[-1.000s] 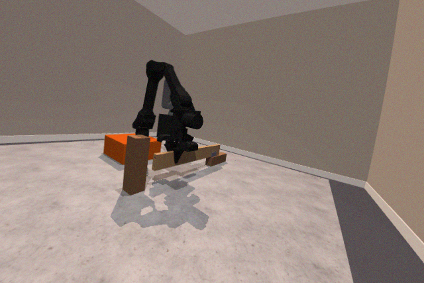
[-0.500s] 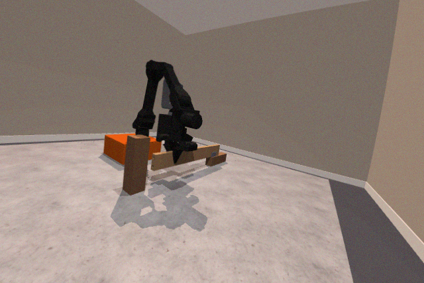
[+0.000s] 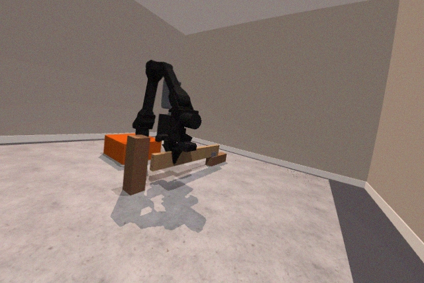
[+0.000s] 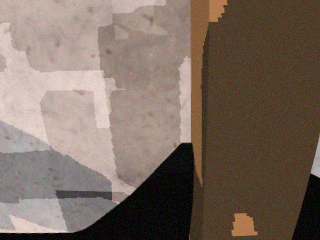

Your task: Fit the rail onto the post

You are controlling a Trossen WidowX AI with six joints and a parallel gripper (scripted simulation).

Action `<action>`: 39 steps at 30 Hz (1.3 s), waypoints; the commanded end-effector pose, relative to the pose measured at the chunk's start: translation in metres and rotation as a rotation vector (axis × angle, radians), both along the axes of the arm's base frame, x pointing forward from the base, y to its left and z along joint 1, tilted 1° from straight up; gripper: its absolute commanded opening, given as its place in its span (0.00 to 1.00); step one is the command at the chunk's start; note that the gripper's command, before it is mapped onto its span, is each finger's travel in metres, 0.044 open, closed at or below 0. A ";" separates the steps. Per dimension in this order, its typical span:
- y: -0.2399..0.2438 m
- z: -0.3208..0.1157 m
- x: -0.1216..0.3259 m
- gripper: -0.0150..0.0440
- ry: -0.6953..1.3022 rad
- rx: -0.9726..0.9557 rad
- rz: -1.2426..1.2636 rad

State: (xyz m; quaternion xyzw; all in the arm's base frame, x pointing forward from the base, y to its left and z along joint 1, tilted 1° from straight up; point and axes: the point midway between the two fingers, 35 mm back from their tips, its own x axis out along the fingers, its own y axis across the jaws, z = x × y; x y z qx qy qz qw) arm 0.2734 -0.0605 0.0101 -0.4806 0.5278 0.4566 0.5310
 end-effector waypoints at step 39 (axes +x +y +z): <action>-0.014 0.002 -0.001 0.25 -0.003 -0.004 0.001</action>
